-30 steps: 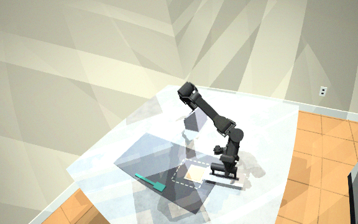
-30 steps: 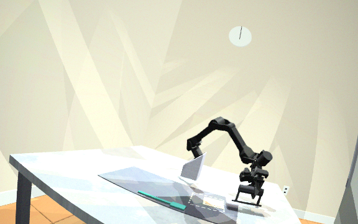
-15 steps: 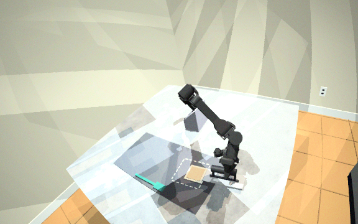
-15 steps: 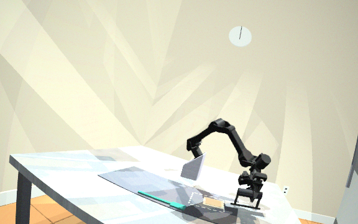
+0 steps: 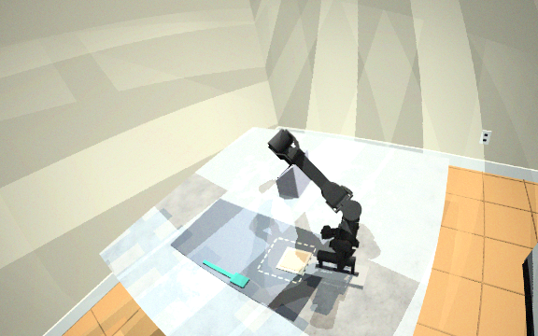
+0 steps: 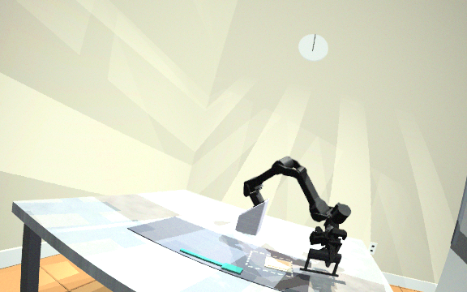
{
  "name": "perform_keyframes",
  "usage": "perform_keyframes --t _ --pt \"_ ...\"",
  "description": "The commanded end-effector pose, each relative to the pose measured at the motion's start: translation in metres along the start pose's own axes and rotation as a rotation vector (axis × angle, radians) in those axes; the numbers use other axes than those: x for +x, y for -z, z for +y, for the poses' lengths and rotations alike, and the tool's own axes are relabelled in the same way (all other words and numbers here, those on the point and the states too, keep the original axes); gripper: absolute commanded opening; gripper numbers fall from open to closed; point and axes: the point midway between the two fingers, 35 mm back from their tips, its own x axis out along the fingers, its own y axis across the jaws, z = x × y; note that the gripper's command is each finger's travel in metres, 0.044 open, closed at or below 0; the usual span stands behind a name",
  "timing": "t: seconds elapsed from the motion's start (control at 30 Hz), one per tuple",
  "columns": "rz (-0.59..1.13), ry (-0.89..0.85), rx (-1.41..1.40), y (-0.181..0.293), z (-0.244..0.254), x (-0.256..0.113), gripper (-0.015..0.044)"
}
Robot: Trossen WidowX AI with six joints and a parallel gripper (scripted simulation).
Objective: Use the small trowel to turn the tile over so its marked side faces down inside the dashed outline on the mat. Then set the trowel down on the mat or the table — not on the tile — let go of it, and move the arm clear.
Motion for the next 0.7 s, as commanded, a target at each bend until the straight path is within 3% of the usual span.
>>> perform_keyframes --t 0.0,0.47,0.67 --pt "0.006 0.000 0.002 -0.001 -0.001 0.002 0.0000" --pt "-0.018 -0.008 -0.010 -0.018 -0.002 0.002 0.0000" --pt "-0.016 -0.007 -0.008 -0.001 0.014 -0.010 0.0000"
